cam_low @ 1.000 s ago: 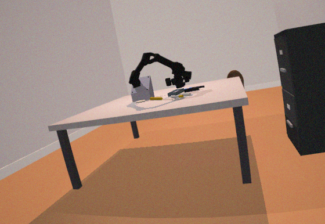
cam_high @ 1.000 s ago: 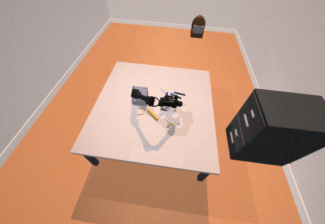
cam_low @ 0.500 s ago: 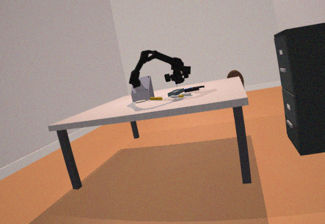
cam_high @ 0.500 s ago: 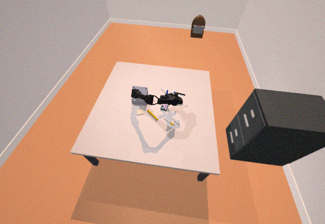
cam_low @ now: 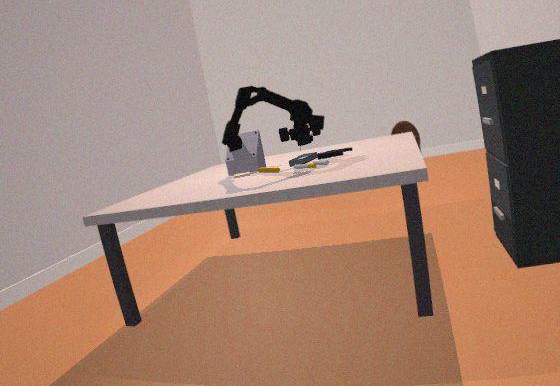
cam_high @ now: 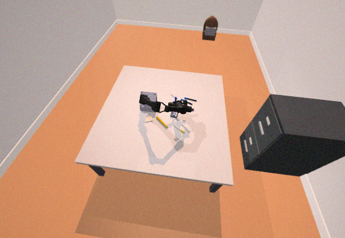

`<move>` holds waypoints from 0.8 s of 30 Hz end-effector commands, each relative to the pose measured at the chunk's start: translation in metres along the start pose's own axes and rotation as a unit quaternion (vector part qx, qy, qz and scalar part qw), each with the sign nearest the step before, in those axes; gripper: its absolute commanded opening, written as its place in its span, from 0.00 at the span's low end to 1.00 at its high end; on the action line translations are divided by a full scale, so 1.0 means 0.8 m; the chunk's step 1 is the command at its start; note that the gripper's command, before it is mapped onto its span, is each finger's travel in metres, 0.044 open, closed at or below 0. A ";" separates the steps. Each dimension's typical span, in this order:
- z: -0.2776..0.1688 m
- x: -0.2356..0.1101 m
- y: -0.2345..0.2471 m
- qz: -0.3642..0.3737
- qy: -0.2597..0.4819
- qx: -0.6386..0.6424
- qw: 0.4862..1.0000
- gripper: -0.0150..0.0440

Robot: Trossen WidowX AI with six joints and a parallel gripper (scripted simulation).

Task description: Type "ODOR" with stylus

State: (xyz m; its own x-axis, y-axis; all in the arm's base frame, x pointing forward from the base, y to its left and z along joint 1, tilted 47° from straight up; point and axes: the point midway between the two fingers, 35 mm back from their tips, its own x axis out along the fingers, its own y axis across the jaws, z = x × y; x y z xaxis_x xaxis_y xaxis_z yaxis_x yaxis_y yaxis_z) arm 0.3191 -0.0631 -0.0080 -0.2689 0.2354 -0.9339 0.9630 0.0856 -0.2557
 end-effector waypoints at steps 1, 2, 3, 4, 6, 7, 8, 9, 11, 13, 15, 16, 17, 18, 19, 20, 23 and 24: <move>-0.001 -0.007 -0.010 0.002 -0.002 -0.004 1.000 0.25; -0.001 -0.007 -0.010 0.002 -0.002 -0.004 1.000 0.25; 0.001 -0.006 -0.010 0.002 -0.002 -0.004 1.000 0.25; 0.003 -0.005 -0.010 0.002 -0.002 -0.004 1.000 0.25; 0.010 0.000 -0.010 0.002 -0.002 -0.004 1.000 0.25; 0.015 0.003 -0.010 0.002 -0.002 -0.004 1.000 0.25; 0.020 0.005 -0.011 0.002 -0.002 -0.004 1.000 0.25; 0.021 0.006 -0.011 0.002 -0.002 -0.004 1.000 0.25; 0.021 0.006 -0.011 0.002 -0.002 -0.004 1.000 0.25; 0.021 0.006 -0.011 0.002 -0.002 -0.004 1.000 0.25; 0.021 0.006 -0.011 0.002 -0.002 -0.004 1.000 0.25; 0.021 0.007 -0.010 0.002 -0.002 -0.004 1.000 0.30; 0.021 0.008 -0.009 0.002 -0.002 -0.004 1.000 0.34; 0.022 0.008 -0.009 0.002 -0.002 -0.004 1.000 0.39; 0.022 0.008 -0.009 0.002 -0.002 -0.004 1.000 0.39; 0.023 0.008 -0.009 0.002 -0.002 -0.004 1.000 0.39; 0.025 0.010 -0.009 0.002 -0.003 -0.004 1.000 0.39; 0.025 0.010 -0.009 0.002 -0.003 -0.004 1.000 0.39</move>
State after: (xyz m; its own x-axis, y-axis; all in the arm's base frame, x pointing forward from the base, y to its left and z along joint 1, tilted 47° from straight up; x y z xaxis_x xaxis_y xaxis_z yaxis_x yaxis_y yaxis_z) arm 0.3105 -0.0803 -0.0167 -0.2632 0.2340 -0.9359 0.9645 0.0859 -0.2497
